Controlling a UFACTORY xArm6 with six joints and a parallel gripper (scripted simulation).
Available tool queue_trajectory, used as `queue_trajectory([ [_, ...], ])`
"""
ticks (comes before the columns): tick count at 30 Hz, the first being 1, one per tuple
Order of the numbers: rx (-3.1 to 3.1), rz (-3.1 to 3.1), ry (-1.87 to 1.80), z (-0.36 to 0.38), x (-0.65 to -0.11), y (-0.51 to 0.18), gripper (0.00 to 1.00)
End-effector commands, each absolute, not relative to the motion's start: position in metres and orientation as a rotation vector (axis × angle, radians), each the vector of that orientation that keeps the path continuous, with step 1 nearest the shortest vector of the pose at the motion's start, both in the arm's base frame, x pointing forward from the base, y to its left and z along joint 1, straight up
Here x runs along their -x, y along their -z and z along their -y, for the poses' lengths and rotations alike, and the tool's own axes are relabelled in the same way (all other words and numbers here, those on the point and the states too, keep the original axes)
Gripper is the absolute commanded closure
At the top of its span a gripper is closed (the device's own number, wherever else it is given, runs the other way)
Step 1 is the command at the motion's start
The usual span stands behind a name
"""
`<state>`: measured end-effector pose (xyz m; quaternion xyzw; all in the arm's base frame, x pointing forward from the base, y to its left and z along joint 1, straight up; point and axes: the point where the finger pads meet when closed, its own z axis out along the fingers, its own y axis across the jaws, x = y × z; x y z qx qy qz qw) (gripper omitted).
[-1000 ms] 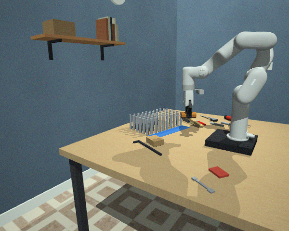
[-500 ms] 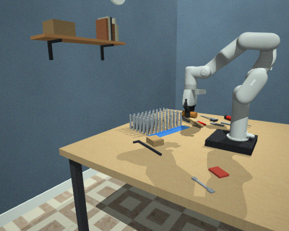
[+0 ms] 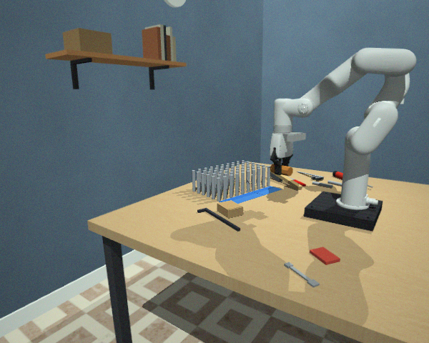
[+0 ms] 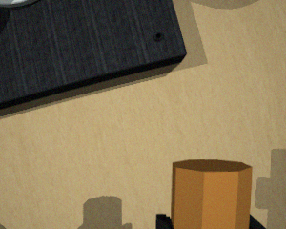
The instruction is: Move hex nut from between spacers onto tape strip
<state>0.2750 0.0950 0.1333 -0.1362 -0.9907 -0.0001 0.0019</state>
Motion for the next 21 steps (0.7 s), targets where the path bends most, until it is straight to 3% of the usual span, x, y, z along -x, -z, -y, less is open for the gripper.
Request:
queue_trajectory([
  [1, 0.428, 3.112, 0.003, -0.095, -0.276, -0.135, 1.0],
  [21, 0.429, 3.115, 0.012, -0.096, -0.276, -0.112, 1.0],
])
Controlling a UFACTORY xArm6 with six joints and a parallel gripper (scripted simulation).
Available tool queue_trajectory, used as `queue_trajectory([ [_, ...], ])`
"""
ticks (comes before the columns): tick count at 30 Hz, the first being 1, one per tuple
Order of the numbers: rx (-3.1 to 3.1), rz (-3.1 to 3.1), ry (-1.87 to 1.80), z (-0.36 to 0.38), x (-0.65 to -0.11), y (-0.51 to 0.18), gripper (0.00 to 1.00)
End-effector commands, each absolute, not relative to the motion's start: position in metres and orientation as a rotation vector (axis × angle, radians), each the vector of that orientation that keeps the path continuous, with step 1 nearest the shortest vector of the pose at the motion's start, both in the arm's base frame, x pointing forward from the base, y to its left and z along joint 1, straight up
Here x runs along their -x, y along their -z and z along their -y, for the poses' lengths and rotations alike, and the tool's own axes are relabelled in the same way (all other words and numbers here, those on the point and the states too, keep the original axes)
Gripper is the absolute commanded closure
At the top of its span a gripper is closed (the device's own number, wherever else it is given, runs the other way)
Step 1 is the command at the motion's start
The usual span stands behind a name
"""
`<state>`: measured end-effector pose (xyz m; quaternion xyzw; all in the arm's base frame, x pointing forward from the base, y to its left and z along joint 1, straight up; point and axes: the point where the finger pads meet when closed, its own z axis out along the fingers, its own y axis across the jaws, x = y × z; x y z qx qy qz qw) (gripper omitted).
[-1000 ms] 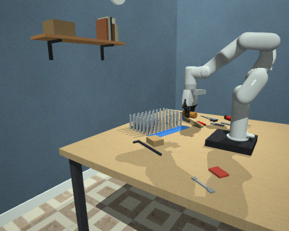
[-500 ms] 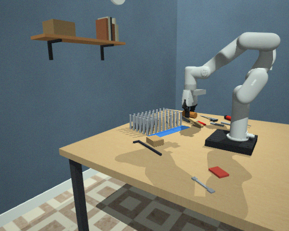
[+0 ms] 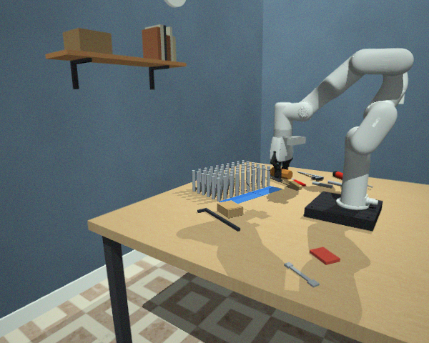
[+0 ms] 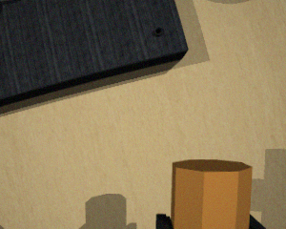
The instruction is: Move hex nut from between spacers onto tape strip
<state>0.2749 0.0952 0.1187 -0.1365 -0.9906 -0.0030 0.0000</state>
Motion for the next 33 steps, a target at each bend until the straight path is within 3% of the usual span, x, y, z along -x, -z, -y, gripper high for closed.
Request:
queue_trajectory([
  [1, 0.429, 3.115, 0.012, -0.096, -0.277, -0.108, 1.0],
  [33, 0.429, 3.115, 0.012, -0.097, -0.277, -0.027, 1.0],
])
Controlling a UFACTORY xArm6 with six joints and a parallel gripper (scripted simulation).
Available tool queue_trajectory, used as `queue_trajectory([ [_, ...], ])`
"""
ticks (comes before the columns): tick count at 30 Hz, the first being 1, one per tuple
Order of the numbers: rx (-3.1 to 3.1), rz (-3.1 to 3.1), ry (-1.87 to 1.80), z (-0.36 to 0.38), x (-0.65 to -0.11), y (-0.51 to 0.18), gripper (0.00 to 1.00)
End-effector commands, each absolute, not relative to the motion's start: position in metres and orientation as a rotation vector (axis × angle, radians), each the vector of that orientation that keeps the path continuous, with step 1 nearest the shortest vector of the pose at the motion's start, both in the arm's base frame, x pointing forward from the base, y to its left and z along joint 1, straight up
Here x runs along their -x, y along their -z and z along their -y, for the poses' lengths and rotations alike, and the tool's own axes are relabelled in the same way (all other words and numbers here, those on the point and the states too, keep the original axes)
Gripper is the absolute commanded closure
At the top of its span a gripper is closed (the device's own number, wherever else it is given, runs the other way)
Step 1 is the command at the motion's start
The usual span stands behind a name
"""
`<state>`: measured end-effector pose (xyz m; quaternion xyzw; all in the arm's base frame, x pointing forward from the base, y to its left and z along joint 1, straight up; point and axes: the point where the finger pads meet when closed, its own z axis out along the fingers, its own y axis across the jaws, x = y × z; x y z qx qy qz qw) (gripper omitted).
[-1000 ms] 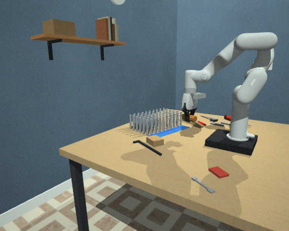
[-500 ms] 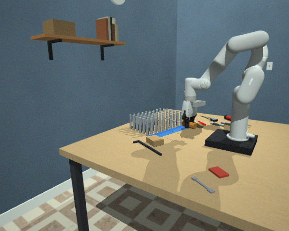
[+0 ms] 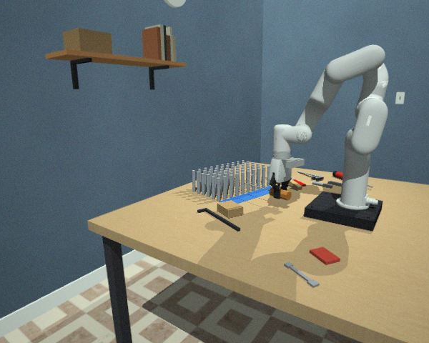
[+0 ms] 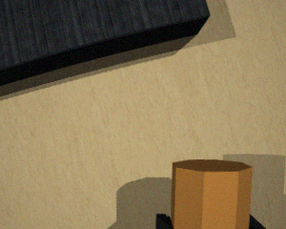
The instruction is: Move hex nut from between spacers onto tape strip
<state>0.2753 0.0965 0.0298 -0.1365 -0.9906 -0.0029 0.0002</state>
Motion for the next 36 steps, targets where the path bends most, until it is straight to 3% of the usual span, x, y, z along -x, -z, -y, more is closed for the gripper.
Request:
queue_trajectory([
  [1, 0.429, 3.115, 0.012, -0.097, -0.277, -0.026, 1.0],
  [36, 0.429, 3.115, 0.012, -0.097, -0.278, 0.007, 1.0],
])
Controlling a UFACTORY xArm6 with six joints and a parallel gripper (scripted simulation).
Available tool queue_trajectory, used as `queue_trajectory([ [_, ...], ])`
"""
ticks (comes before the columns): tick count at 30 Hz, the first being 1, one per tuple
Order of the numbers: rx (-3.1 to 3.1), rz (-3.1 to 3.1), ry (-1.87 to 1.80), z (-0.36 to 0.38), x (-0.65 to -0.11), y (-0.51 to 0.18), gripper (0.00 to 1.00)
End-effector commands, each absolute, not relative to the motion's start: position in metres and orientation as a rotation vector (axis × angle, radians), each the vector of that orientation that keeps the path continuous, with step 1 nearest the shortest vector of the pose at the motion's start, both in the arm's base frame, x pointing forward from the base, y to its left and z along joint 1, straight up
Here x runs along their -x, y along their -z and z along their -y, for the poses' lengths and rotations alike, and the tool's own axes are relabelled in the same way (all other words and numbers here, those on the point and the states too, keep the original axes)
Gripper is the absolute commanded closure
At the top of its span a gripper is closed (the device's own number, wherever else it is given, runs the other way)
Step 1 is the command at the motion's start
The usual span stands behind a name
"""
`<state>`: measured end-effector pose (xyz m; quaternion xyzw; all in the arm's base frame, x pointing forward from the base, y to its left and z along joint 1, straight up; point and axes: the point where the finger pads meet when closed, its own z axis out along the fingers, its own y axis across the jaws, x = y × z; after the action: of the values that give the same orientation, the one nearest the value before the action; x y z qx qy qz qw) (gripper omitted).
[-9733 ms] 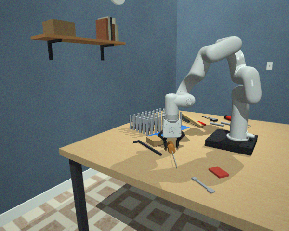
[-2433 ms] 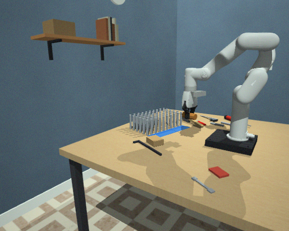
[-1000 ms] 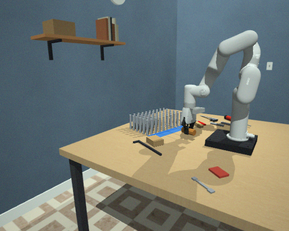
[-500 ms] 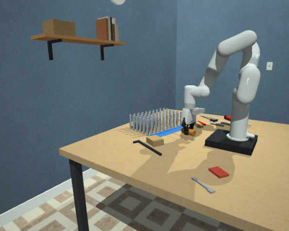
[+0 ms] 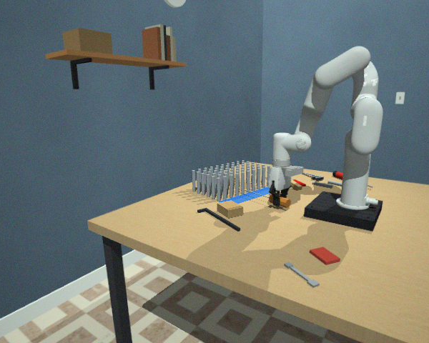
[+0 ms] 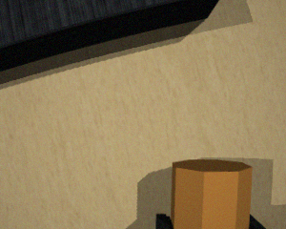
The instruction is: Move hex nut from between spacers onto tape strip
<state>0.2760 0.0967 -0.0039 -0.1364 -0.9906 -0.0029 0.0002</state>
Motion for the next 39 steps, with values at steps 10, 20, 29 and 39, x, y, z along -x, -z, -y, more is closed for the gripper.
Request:
queue_trajectory([
  [10, 0.429, 3.115, 0.012, -0.097, -0.278, 0.007, 1.0],
  [20, 0.429, 3.115, 0.012, -0.096, -0.281, 0.007, 1.0],
  [29, 0.429, 3.115, 0.012, -0.093, -0.293, 0.007, 1.0],
  [39, 0.429, 3.115, 0.012, -0.086, -0.318, 0.007, 1.0],
])
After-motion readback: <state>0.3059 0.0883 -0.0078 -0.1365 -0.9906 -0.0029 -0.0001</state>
